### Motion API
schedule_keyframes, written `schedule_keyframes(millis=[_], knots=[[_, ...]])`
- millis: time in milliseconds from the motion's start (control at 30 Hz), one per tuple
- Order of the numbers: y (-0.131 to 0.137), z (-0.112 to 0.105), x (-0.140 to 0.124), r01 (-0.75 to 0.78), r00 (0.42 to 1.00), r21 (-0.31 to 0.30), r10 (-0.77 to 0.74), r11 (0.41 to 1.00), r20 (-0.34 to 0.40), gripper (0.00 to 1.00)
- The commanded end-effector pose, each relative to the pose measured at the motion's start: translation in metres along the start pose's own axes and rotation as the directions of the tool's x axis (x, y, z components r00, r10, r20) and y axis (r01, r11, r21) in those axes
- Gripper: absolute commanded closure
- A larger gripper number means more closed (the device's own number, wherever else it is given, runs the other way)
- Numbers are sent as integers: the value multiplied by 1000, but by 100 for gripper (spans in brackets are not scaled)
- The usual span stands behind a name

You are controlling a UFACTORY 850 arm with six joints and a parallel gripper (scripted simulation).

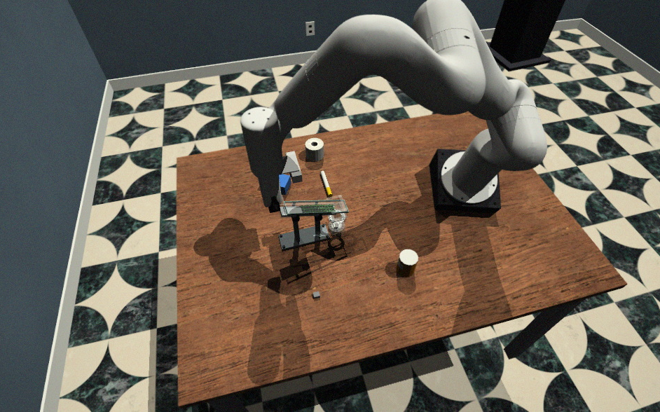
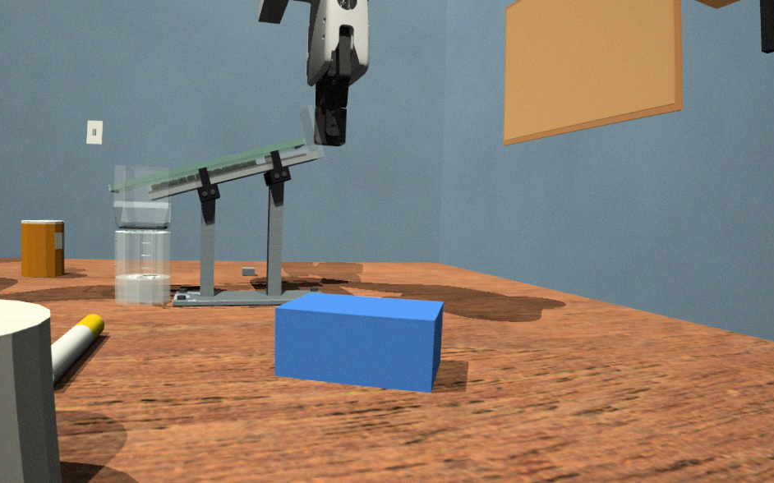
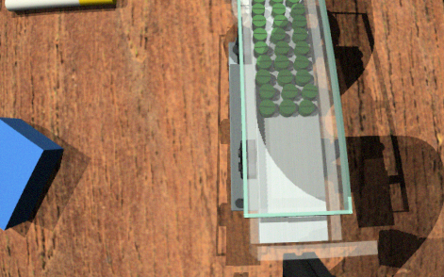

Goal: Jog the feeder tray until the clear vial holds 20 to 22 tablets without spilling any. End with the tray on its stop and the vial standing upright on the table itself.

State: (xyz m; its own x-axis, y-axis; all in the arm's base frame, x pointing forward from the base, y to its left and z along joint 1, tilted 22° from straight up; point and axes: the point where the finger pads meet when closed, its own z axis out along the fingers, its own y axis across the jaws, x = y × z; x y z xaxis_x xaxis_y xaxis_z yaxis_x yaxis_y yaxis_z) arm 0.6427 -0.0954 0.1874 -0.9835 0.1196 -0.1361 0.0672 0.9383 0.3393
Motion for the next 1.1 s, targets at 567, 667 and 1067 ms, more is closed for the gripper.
schedule_keyframes(millis=[567, 667, 1067], knots=[[0, -7, -24, 0, 1000, -3, 0, 1000, -4, 100], [0, -6, -21, 0, 1000, -3, 0, 1000, -4, 100], [0, 2, 7, 0, 1000, -3, 0, 1000, -4, 100]])
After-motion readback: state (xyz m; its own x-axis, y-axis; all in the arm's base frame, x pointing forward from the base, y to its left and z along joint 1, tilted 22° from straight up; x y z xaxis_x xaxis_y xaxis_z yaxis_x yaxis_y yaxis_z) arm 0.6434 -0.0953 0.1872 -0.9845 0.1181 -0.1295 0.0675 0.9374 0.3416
